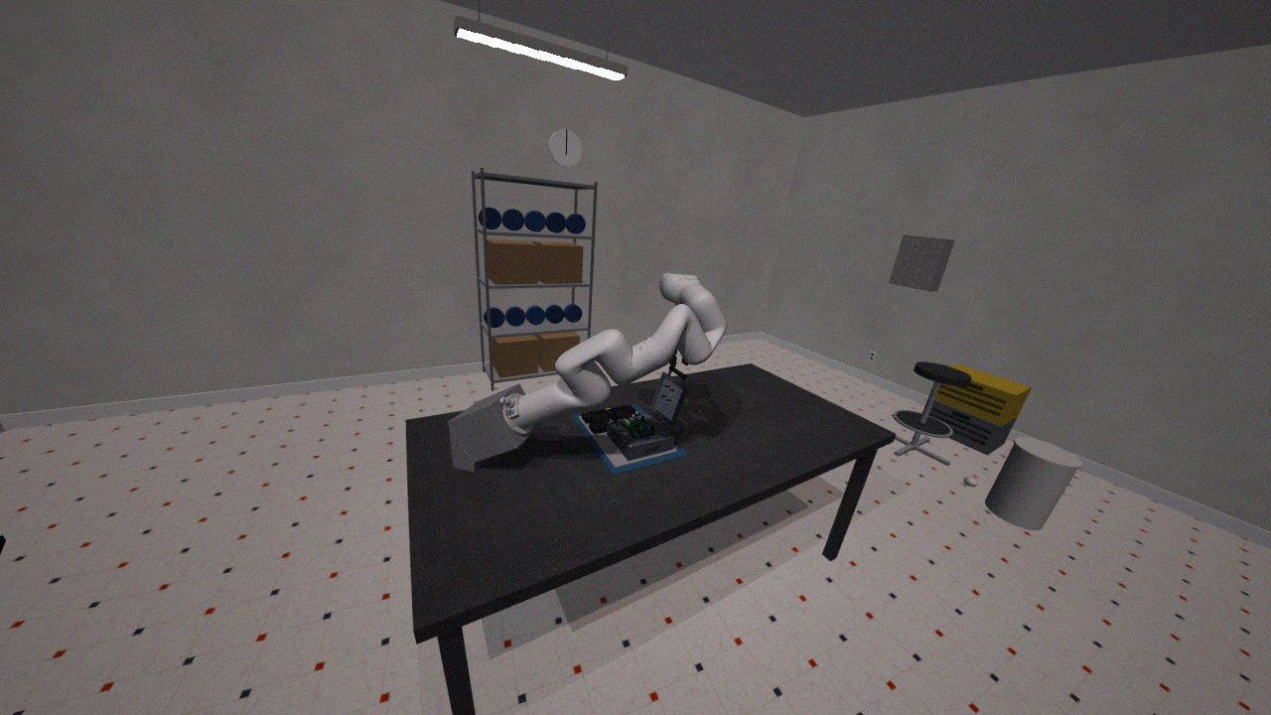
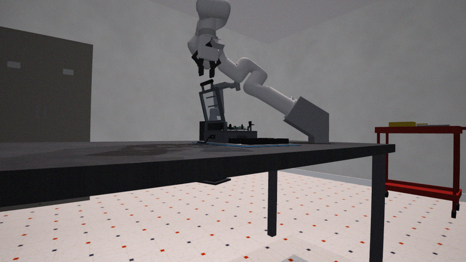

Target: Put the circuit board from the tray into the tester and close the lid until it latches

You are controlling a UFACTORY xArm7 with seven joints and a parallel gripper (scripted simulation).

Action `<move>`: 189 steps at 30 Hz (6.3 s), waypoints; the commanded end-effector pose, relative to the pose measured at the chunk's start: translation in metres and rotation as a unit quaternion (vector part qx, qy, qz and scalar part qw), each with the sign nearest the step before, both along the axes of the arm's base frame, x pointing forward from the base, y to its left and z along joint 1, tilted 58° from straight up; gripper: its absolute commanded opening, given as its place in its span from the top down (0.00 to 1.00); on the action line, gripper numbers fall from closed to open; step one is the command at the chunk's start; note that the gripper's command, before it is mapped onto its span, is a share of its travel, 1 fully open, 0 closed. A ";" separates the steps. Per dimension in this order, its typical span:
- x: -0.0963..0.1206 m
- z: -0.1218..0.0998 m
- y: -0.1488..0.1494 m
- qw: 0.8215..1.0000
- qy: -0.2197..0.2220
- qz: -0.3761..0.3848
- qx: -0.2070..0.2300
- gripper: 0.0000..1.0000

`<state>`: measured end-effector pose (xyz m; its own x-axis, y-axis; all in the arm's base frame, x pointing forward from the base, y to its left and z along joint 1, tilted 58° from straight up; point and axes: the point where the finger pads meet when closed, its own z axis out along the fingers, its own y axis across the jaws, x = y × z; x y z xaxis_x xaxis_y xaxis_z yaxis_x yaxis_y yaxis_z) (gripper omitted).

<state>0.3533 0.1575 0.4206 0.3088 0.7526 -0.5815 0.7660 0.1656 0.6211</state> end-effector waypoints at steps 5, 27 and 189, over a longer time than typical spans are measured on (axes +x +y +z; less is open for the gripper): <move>0.000 0.000 0.001 1.000 0.000 0.002 0.001 0.49; 0.001 -0.001 0.000 1.000 0.000 0.002 0.001 0.49; 0.007 -0.030 -0.025 1.000 0.000 0.002 0.001 1.00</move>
